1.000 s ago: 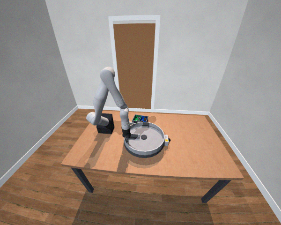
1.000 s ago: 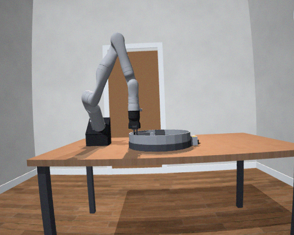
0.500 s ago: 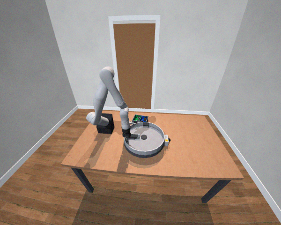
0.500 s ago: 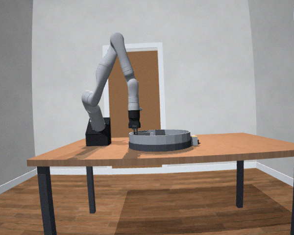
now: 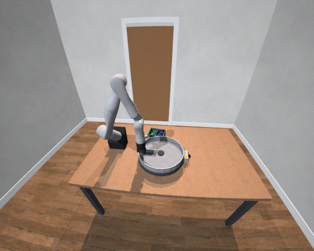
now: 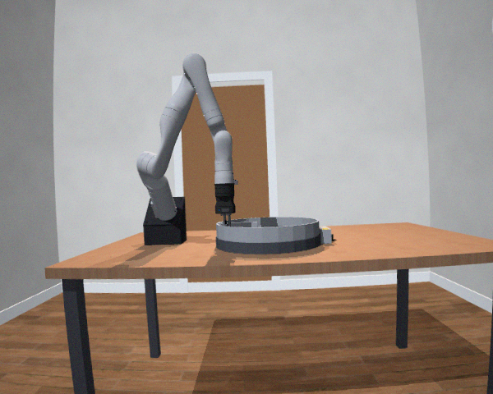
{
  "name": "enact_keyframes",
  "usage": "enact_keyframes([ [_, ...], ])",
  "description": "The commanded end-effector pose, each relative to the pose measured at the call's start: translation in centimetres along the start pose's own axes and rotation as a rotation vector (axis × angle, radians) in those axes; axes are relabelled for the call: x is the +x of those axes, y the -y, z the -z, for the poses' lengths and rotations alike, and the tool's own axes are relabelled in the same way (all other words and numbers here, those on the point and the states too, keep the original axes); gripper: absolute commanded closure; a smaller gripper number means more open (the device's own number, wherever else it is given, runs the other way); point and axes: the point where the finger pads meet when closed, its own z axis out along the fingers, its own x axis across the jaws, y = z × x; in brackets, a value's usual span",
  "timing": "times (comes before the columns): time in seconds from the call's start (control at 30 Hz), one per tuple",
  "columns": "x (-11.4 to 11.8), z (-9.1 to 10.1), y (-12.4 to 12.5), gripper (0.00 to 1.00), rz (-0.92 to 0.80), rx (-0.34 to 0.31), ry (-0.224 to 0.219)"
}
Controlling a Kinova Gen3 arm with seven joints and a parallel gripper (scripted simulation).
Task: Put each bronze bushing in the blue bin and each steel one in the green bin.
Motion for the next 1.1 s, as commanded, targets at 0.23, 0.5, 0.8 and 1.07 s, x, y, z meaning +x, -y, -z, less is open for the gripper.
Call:
enact_keyframes([
  [0.23,0.09,0.23,0.09,1.0,0.002,0.002,-0.003],
  [0.5,0.1,0.48,0.1,1.0,0.002,0.002,-0.004],
  [0.8,0.1,0.72,0.11,1.0,0.002,0.002,-0.004],
  [1.07,0.09,0.89,0.1,1.0,0.002,0.002,-0.003],
])
